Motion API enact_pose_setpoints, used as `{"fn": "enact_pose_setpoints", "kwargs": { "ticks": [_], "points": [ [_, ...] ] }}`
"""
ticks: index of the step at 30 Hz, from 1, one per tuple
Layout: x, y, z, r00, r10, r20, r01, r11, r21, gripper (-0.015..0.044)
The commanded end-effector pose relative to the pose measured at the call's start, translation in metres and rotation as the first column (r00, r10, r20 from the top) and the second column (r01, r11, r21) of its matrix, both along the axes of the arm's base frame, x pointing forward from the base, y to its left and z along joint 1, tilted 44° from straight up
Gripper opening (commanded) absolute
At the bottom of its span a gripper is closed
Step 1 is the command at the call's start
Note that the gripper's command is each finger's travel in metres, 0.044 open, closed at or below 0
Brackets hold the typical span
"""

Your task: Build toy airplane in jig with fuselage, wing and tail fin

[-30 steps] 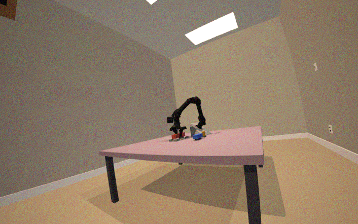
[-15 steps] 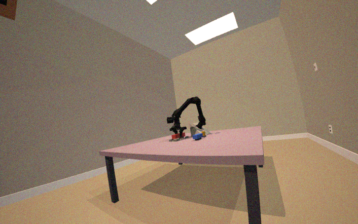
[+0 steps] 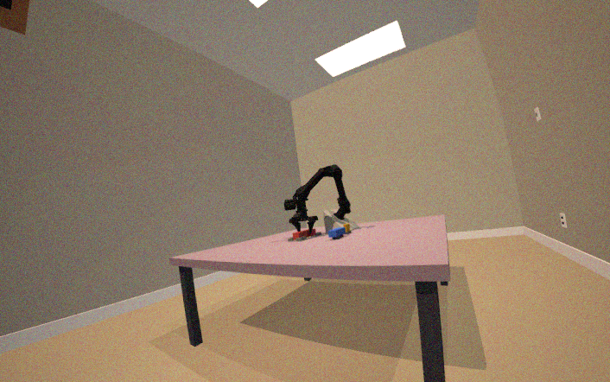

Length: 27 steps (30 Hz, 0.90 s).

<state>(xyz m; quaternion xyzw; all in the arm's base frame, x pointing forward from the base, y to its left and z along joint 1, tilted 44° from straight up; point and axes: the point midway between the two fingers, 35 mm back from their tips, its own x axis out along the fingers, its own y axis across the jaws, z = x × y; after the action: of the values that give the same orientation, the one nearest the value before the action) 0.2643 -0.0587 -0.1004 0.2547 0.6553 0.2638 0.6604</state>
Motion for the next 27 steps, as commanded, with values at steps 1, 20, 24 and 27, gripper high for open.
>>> {"fn": "enact_pose_setpoints", "kwargs": {
  "ticks": [1, 20, 24, 27],
  "points": [
    [0.0, 0.0, 0.0, 1.0, 0.001, 0.001, -0.001, 1.0, 0.0, 0.044],
    [0.001, -0.075, 0.077, 1.0, -0.009, 0.001, 0.009, 1.0, -0.002, 0.044],
    [0.002, -0.073, 0.073, 0.998, 0.045, 0.051, -0.045, 0.999, -0.004, 0.044],
    [0.002, -0.073, 0.072, 0.997, 0.053, 0.059, -0.053, 0.999, -0.004, 0.044]
  ]
}}
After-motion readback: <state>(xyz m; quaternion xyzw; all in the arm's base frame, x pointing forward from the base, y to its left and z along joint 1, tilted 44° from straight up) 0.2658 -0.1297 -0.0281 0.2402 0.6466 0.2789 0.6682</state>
